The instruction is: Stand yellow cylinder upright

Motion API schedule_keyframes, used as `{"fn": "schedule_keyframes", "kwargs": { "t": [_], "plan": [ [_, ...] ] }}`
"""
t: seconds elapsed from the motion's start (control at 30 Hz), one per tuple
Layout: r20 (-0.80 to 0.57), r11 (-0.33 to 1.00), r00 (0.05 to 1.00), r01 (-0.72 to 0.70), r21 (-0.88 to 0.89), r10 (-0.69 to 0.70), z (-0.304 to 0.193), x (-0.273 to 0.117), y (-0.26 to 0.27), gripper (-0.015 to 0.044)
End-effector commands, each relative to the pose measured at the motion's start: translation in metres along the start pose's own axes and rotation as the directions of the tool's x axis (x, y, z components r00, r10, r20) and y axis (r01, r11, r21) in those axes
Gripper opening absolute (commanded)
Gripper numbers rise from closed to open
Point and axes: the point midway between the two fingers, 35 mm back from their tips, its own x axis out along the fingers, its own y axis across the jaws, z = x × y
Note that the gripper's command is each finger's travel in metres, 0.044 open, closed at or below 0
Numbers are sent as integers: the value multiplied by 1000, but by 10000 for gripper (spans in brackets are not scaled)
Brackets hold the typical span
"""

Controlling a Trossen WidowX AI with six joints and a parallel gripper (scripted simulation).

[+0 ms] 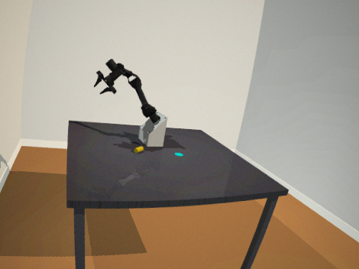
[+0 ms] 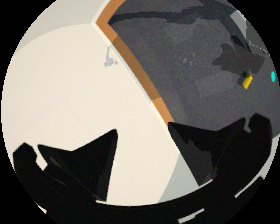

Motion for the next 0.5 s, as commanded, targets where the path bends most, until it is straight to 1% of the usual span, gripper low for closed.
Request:
{"fn": "schedule_keyframes", "kwargs": {
  "t": [0.0,0.1,0.2,0.33,0.47],
  "plan": [
    [-19,961,997,72,-267,-80,-21,11,-43,309],
    [-24,894,991,109,-435,-133,-32,16,-71,309],
    [-25,796,982,136,-589,-186,-40,20,-100,309],
    [-16,627,966,154,-764,-257,-48,23,-139,309],
    [2,422,946,147,-894,-325,-52,24,-177,309]
  ]
}}
